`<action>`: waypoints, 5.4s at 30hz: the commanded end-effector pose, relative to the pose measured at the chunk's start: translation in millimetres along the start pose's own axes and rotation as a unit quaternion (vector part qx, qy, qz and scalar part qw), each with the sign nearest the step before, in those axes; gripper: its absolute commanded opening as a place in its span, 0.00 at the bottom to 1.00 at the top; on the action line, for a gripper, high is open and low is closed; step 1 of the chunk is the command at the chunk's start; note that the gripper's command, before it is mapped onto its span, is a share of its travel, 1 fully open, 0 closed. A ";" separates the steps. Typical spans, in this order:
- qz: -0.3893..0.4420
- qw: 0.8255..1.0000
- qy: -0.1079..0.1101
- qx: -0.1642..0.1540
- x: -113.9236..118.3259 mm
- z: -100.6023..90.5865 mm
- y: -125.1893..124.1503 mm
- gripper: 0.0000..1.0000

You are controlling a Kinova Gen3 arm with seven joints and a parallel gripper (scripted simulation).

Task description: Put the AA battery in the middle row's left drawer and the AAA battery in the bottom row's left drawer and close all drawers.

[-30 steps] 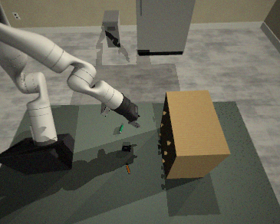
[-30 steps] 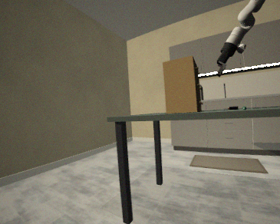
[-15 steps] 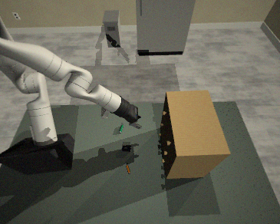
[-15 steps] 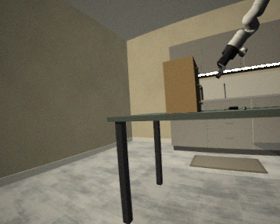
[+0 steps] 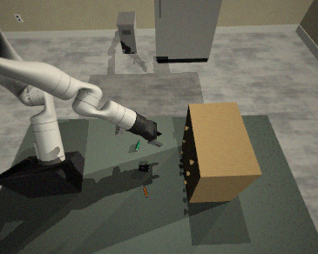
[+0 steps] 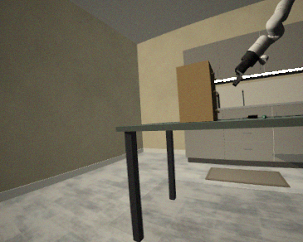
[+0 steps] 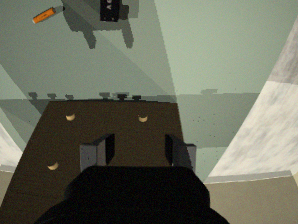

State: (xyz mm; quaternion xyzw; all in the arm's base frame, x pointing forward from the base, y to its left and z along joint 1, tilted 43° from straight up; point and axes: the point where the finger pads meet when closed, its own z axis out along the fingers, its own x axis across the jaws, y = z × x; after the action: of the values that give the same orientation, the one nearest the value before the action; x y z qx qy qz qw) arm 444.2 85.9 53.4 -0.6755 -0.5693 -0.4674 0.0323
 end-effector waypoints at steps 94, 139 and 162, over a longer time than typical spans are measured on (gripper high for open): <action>0.004 0.999 0.003 -0.043 1.7 47.2 12.9 0.67; 0.004 0.999 0.003 -0.043 1.7 73.3 27.0 0.67; 0.004 0.999 0.003 -0.043 1.5 73.1 27.7 0.67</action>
State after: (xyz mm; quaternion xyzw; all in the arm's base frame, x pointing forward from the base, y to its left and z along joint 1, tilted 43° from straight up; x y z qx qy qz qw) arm 509.0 120.1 26.5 -0.6770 -0.5466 -0.4929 0.0080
